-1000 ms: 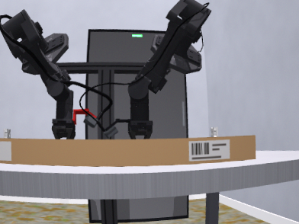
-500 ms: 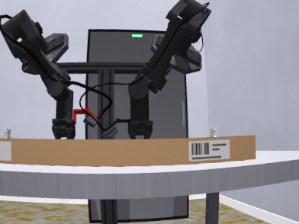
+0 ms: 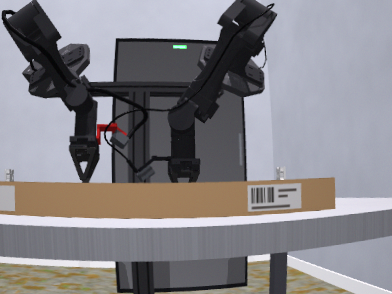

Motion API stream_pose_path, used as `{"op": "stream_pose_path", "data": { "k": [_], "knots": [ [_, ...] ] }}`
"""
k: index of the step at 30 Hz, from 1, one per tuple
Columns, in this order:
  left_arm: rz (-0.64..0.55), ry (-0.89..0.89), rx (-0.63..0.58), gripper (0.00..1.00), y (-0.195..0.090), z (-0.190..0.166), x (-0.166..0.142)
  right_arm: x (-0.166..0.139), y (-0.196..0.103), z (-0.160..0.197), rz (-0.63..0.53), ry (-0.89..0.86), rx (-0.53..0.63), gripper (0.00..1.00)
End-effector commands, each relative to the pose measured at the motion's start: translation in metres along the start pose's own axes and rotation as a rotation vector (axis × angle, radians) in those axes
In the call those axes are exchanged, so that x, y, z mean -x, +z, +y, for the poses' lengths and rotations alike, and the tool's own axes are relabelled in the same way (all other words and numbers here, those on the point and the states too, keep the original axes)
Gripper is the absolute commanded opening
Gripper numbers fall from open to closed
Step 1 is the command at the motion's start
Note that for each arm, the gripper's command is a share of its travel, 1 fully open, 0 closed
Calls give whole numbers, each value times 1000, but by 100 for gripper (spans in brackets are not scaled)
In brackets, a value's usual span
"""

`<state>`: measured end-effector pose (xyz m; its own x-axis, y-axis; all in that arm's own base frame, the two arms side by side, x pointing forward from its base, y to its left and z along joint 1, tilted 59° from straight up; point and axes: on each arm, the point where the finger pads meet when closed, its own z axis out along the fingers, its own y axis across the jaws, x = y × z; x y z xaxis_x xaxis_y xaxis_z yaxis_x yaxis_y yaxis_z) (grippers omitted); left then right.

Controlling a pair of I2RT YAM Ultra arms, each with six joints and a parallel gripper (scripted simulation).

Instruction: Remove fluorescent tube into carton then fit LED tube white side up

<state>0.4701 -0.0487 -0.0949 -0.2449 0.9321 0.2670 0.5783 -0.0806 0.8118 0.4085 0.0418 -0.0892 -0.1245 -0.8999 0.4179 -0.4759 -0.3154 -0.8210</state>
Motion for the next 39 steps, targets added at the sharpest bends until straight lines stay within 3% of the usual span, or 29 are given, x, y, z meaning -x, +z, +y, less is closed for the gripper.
{"op": "stream_pose_path", "data": {
  "k": [1, 6, 9, 12, 13, 16, 18, 20, 21, 24, 27, 32, 37, 39],
  "knots": [
    [-35, 41, -22, 11, -7, -12, 10, 7, -10, 1, -27, -13, 5, 49],
    [-35, 41, -22, 11, -7, -12, 10, -3, -7, 2, -15, -6, 20, 49],
    [-35, 41, -22, 11, -7, -12, 10, 7, -6, -13, -31, 5, -18, 49],
    [-35, 41, -22, 11, -7, -12, 10, 6, -3, 8, -27, -26, 23, 49],
    [-35, 41, -22, 11, -7, -12, 10, 8, 0, -24, -26, 73, -41, 49],
    [-35, 41, -22, 11, -7, -12, 10, 9, -5, -8, -33, 229, 7, 49],
    [-35, 41, -22, 11, -7, -12, 10, 11, -1, -19, -31, 396, -5, 49],
    [-35, 41, -22, 11, -7, -12, 10, 11, -1, -19, -31, 396, -5, 49],
    [-35, 41, -22, 11, -7, -12, 10, 4, -7, 1, -20, 412, 44, 49],
    [-35, 41, -22, 11, -7, -12, 10, 8, -1, -18, -13, 617, 14, 49],
    [-35, 41, -22, 11, -7, -12, 10, 7, -5, -4, -2, 718, 54, 49],
    [-35, 41, -22, 11, -7, -12, 10, 9, 0, -16, 6, 967, 40, 49],
    [-35, 41, -22, 11, -7, -12, 10, 9, 0, -18, 6, 1047, 46, 49],
    [-35, 41, -22, 11, -7, -12, 10, 9, 0, -17, 13, 1156, 52, 49]
  ]
}}
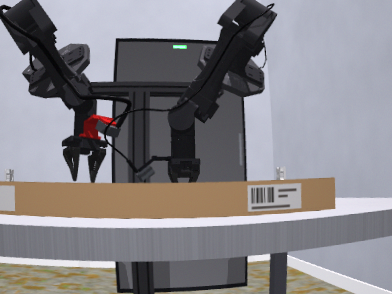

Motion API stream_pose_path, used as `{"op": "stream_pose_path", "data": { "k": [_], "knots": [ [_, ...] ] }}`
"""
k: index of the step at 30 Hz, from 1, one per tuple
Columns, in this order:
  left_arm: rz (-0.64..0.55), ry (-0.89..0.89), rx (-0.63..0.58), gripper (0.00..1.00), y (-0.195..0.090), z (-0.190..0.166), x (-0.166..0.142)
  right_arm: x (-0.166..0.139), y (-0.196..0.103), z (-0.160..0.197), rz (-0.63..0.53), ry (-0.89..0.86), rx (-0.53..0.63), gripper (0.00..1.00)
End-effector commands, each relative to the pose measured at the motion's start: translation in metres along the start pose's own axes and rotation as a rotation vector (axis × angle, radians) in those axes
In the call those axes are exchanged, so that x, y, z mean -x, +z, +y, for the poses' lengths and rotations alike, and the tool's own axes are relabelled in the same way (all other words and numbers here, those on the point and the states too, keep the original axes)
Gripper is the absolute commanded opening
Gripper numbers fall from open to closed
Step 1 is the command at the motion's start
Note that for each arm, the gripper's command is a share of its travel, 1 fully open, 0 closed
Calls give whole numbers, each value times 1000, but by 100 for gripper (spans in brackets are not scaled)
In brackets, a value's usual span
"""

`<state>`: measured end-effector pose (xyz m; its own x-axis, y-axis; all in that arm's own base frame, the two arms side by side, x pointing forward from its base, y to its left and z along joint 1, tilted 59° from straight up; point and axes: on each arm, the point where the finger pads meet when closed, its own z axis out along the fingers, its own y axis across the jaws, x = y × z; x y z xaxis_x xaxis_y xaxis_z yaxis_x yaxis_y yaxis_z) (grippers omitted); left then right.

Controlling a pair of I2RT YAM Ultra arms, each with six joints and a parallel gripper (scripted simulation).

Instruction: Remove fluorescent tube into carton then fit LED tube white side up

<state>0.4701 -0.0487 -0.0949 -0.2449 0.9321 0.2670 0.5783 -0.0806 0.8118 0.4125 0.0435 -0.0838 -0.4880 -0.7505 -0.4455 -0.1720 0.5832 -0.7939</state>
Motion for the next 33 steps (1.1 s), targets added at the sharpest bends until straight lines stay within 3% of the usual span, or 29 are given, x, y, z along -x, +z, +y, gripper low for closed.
{"op": "stream_pose_path", "data": {
  "k": [1, 10, 15, 27, 33],
  "knots": [
    [-35, 41, -22, 11, -7, -12, 10, 15, -1, 2, 7, 212, 24, 49],
    [-35, 41, -22, 11, -7, -12, 10, 17, -1, -1, 36, 658, 21, 49],
    [-35, 41, -22, 11, -7, -12, 10, 18, -2, -1, 41, 737, 23, 49],
    [-35, 41, -22, 11, -7, -12, 10, 20, -2, -4, 76, 1342, 0, 49],
    [-35, 41, -22, 11, -7, -12, 10, 19, -2, -6, 90, 1480, -11, 49]
  ]
}}
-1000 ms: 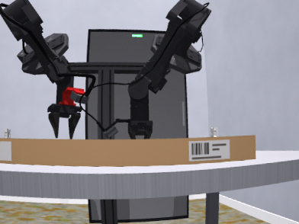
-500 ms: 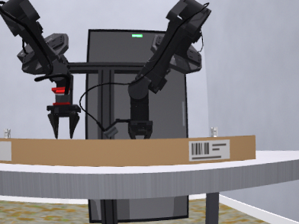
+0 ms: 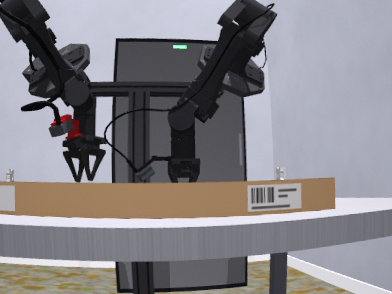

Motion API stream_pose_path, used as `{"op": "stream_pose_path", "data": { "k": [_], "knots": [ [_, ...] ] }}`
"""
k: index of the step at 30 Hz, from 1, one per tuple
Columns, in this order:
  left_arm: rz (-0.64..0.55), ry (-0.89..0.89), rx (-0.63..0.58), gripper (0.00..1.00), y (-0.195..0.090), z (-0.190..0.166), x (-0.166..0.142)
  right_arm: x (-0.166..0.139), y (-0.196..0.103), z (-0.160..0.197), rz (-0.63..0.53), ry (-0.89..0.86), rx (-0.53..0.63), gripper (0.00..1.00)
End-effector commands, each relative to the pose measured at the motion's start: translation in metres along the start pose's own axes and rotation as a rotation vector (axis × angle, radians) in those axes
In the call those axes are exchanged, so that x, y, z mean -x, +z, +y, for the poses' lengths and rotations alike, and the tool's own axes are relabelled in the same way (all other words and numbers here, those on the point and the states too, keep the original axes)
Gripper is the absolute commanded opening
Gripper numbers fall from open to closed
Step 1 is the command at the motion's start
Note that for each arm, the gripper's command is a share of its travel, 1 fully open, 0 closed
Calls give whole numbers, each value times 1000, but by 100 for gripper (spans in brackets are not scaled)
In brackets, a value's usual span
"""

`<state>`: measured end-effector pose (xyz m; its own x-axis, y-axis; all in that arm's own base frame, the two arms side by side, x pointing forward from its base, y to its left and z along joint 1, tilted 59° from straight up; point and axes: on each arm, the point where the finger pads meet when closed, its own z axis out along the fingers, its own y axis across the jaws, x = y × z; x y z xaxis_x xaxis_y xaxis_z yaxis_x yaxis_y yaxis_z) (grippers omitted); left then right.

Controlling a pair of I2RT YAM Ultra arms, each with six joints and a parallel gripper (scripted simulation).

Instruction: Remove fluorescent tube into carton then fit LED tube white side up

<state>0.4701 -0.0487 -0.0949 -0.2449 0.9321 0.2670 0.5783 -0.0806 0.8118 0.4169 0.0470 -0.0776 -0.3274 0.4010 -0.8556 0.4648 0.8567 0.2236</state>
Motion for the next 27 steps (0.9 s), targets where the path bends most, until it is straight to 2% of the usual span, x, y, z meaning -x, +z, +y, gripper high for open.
{"op": "stream_pose_path", "data": {
  "k": [1, 5, 8, 11, 16, 19, 24, 25, 26, 27],
  "knots": [
    [-35, 41, -22, 11, -7, -12, 10, 5, -3, 13, 12, 202, -12, 49],
    [-35, 41, -22, 11, -7, -12, 10, 6, -3, 13, 13, 441, -25, 49],
    [-35, 41, -22, 11, -7, -12, 10, 6, -4, 13, 14, 503, -31, 49],
    [-35, 41, -22, 11, -7, -12, 10, 9, -4, 14, 10, 699, -38, 49],
    [-35, 41, -22, 11, -7, -12, 10, 9, -5, 13, 10, 771, -46, 49],
    [-35, 41, -22, 11, -7, -12, 10, 9, -5, 13, 9, 954, -58, 49],
    [-35, 41, -22, 11, -7, -12, 10, 10, -5, 12, 6, 850, -57, 49],
    [-35, 41, -22, 11, -7, -12, 10, 6, -4, 9, 10, 842, -65, 49],
    [-35, 41, -22, 11, -7, -12, 10, -16, -5, -10, 34, 799, -117, 49],
    [-35, 41, -22, 11, -7, -12, 10, -22, -7, -17, 43, 784, -133, 49]
  ]
}}
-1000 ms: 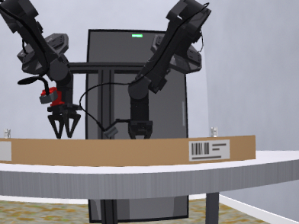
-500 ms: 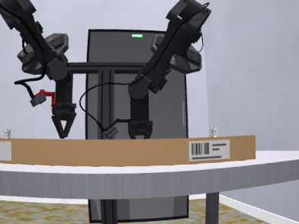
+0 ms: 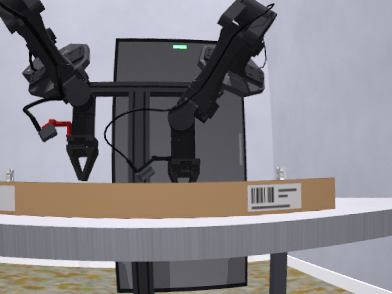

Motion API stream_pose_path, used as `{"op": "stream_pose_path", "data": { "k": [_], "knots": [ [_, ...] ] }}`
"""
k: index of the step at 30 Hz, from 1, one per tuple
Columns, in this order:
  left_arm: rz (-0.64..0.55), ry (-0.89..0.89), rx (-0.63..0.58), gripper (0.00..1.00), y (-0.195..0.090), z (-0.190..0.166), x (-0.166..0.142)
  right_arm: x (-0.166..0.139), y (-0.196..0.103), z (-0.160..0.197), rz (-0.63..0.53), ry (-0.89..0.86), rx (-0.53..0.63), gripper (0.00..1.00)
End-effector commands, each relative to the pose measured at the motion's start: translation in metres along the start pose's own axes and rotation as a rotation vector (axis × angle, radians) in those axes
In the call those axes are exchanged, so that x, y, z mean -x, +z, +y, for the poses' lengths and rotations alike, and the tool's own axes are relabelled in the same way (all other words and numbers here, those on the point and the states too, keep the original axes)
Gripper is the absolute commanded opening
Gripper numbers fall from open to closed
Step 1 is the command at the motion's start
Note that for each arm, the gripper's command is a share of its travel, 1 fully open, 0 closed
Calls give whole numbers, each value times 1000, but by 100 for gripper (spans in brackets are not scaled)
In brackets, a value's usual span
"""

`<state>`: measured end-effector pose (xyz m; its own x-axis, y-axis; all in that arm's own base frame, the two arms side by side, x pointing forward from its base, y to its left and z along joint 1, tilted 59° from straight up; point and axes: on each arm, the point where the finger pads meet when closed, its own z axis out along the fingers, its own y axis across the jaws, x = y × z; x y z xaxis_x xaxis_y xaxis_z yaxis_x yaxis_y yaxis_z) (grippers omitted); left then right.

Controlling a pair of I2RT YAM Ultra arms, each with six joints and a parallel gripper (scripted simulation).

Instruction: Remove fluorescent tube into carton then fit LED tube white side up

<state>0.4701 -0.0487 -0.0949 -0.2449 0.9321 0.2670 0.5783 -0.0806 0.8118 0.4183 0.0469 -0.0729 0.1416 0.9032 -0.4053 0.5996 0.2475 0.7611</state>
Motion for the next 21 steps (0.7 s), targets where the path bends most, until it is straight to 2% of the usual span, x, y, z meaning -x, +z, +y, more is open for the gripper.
{"op": "stream_pose_path", "data": {
  "k": [1, 6, 8, 9, 10, 21],
  "knots": [
    [-35, 41, -22, 11, -7, -12, 10, -4, -5, -33, -4, -64, -78, 49],
    [-35, 41, -22, 11, -7, -12, 10, -6, -2, -27, -4, -53, -65, 49],
    [-35, 41, -22, 11, -7, -12, 10, -3, -5, 2, -4, -8, -10, 49],
    [-35, 41, -22, 11, -7, -12, 10, -3, -5, 3, -4, -8, -9, 49],
    [-35, 41, -22, 11, -7, -12, 10, -1, 14, -10, -5, -15, -20, 49],
    [-35, 41, -22, 11, -7, -12, 10, -2, 36, -16, -9, -23, -27, 49]
  ]
}}
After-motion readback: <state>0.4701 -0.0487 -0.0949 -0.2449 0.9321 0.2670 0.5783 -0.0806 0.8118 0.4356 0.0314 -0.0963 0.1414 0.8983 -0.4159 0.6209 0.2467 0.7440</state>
